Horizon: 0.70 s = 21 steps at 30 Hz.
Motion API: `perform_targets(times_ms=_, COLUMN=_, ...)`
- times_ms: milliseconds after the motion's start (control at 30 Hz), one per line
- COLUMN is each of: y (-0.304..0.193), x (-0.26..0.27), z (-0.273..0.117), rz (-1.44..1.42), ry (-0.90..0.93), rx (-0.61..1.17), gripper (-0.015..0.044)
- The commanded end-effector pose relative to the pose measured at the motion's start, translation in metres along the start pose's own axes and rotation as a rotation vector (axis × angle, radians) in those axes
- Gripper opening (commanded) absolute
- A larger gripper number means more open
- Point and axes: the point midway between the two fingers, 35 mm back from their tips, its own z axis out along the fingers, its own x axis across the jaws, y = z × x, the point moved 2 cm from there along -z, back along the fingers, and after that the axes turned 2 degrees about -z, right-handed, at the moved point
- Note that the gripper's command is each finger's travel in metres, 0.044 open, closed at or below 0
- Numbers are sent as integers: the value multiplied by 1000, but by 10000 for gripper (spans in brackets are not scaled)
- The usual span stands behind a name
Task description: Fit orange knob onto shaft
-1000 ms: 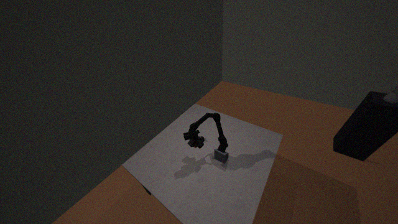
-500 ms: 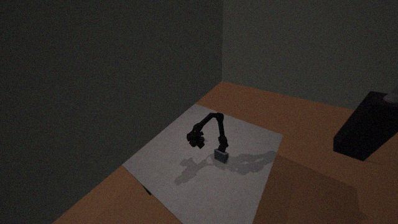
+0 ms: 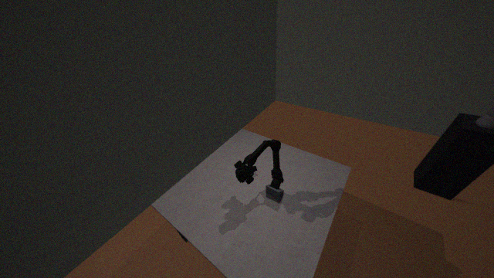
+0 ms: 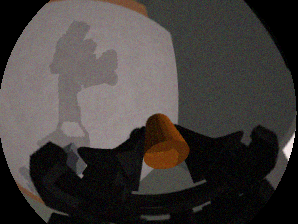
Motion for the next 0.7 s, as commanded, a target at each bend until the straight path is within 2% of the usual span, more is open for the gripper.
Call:
perform_targets(times_ms=0, y=-2, x=-6, z=-8, rz=6, ry=-97, rx=0, gripper=0)
perform_targets(times_ms=233, y=-2, x=-12, z=-16, rz=7, ry=-226, rx=5, gripper=0)
perform_targets(times_ms=300, y=-1, x=-8, z=-12, rz=-1, ry=-180, rx=4, gripper=0)
perform_targets(times_ms=667, y=-1, x=-8, z=-12, rz=-1, ry=-180, rx=4, gripper=0)
